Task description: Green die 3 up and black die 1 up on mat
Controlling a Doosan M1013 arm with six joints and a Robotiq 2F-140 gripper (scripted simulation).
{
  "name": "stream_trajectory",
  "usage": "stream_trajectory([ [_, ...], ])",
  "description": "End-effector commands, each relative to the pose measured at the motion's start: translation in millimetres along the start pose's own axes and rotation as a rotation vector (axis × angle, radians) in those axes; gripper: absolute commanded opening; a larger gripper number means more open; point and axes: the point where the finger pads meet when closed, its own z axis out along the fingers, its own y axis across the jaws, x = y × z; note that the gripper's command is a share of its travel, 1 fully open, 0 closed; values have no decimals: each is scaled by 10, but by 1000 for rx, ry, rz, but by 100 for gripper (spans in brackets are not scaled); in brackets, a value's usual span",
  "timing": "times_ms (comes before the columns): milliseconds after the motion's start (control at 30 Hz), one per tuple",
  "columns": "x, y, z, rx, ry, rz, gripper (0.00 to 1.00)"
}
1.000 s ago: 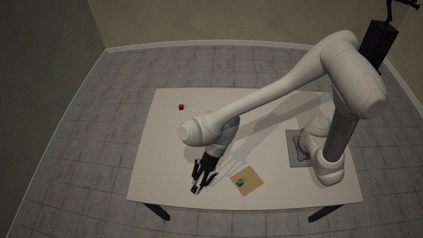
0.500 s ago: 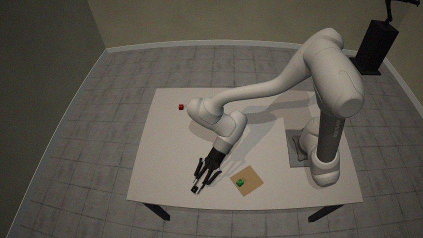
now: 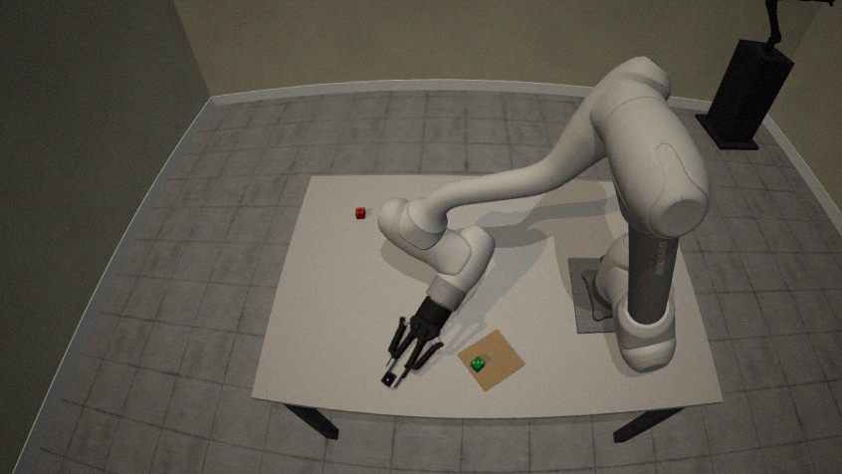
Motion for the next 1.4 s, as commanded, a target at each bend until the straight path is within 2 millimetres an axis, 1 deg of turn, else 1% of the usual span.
stream_trajectory([
  [0, 54, 0, 29, 0, 0, 0, 24],
  [267, 298, 1, 158, 0, 0, 0, 24],
  [333, 298, 1, 158, 0, 0, 0, 24],
  [500, 433, 2, 230, 0, 0, 0, 24],
  [633, 503, 2, 267, 0, 0, 0, 24],
  [800, 533, 2, 284, 0, 0, 0, 24],
  [1367, 534, 2, 284, 0, 0, 0, 24],
])
